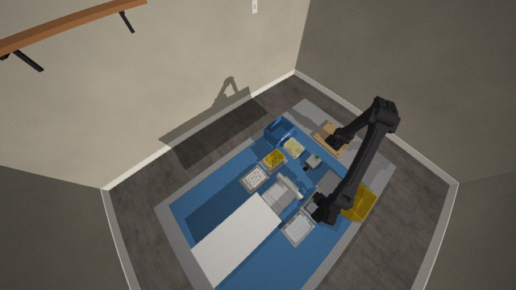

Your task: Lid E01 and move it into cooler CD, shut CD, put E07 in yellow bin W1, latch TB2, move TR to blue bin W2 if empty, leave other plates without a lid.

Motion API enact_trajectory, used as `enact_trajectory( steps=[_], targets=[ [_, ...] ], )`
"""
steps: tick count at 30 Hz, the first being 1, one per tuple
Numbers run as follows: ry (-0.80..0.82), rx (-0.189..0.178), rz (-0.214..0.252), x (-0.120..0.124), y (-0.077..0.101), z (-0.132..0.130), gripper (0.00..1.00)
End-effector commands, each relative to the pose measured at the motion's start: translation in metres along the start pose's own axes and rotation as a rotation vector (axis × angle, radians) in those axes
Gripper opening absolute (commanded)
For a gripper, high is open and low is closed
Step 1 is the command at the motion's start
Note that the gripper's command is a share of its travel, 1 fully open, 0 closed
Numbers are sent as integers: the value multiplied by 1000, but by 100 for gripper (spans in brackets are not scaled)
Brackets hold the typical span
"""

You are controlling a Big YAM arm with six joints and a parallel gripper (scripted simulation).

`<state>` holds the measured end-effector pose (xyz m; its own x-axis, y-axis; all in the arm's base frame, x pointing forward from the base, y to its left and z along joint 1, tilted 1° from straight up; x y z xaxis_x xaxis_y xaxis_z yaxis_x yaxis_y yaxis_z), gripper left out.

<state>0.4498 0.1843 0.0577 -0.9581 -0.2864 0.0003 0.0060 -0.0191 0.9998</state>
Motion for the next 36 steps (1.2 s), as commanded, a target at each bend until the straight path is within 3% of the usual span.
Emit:
enact_trajectory(
  steps=[1, 6, 7, 36],
  targets=[
    [4, -2, -19, -5, 1, 5, 0],
    [4, -4, -40, -15, 6, 6, 0],
    [1, -4, -46, -14, 14, 2, 0],
    [1, -4, -46, -14, 14, 2, 0]
  ],
)
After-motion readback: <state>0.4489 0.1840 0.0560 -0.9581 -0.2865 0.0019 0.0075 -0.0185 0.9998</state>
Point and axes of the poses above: the point where the finger pads meet when closed, its own y axis back along the fingers, its own z axis across the jaws, x = y × z, the point moved 3 cm from there along y, back along the fingers, and after that the axes turned 15 degrees about y, right-handed, at the moved point
